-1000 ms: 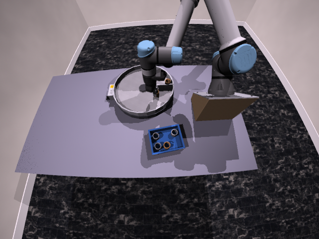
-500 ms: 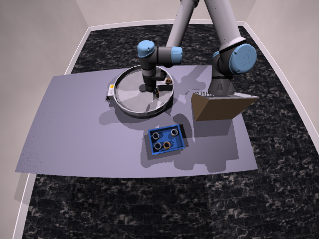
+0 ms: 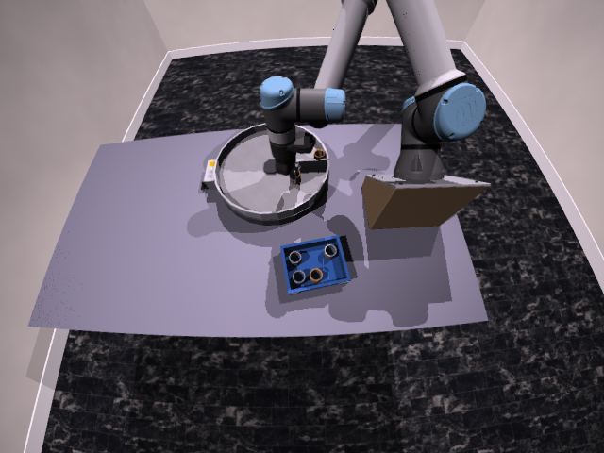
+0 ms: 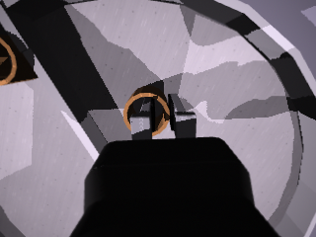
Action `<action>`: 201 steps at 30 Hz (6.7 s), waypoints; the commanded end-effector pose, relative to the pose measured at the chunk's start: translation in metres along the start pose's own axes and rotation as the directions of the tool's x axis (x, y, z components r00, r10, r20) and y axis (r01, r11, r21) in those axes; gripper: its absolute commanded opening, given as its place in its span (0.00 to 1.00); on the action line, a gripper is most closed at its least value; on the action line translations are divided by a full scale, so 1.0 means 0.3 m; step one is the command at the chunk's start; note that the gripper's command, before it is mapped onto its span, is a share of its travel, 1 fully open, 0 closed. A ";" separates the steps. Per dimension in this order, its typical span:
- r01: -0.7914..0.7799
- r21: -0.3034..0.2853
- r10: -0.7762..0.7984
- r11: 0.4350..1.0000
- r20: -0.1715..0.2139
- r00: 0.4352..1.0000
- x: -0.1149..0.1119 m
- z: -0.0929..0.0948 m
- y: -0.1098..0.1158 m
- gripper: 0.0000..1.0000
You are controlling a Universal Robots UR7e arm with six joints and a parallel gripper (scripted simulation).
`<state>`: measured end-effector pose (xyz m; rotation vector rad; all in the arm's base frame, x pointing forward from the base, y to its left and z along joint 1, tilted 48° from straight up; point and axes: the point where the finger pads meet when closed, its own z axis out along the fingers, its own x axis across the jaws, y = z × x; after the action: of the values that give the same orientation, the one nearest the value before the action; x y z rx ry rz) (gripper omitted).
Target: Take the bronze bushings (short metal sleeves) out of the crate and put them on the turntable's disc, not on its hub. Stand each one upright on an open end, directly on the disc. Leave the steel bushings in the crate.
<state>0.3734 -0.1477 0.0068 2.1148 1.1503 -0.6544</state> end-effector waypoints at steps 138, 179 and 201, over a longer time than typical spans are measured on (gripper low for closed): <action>0.002 0.001 -0.002 1.000 -0.001 1.000 0.879 -0.155 -0.592 0.36; 0.002 0.001 -0.002 1.000 -0.001 1.000 0.883 -0.155 -0.591 0.36; 0.004 0.004 -0.004 1.000 0.003 1.000 0.875 -0.057 -0.597 0.36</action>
<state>0.3562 0.0970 -0.1993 2.1166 1.1510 -0.6537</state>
